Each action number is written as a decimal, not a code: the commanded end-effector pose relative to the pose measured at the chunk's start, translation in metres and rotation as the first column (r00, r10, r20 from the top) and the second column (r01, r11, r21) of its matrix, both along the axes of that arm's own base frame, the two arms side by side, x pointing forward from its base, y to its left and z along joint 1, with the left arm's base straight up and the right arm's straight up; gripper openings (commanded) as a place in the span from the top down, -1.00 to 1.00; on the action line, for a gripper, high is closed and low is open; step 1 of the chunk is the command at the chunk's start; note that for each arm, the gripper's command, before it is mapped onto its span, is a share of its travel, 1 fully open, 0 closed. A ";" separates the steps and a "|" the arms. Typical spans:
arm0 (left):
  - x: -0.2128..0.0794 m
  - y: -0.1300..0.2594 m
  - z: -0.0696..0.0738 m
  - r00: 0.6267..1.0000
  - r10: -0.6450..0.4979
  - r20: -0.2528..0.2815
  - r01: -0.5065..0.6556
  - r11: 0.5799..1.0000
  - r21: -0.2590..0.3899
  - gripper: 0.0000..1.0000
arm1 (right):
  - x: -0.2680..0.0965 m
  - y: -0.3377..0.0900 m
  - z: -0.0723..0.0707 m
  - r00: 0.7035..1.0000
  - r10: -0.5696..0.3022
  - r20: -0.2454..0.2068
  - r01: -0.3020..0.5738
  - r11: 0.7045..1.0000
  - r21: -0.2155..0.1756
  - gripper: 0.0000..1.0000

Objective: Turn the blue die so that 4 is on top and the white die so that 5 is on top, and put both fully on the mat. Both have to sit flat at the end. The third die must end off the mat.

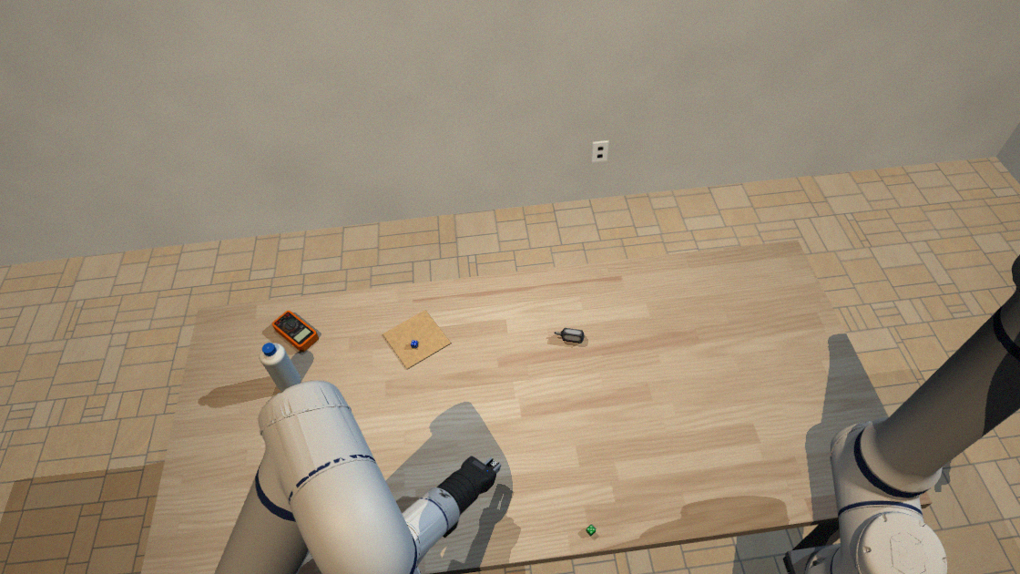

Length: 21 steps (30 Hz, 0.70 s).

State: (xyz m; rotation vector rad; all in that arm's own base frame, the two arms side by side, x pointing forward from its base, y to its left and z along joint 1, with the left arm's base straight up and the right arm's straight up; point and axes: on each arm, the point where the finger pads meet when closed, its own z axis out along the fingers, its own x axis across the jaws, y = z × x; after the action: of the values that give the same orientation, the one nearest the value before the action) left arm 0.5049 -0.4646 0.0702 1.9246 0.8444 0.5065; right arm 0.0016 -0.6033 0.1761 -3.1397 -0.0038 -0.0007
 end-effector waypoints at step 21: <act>0.000 -0.001 -0.038 1.000 0.000 0.002 0.000 1.000 -0.002 0.32 | 0.000 -0.001 0.001 1.000 0.000 0.000 0.000 1.000 -0.002 -1.00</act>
State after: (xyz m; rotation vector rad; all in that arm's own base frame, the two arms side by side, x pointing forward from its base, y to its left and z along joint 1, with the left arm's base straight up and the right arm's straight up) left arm 0.5051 -0.4651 0.0323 1.9231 0.8437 0.5067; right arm 0.0016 -0.6033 0.1761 -3.1397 -0.0038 -0.0007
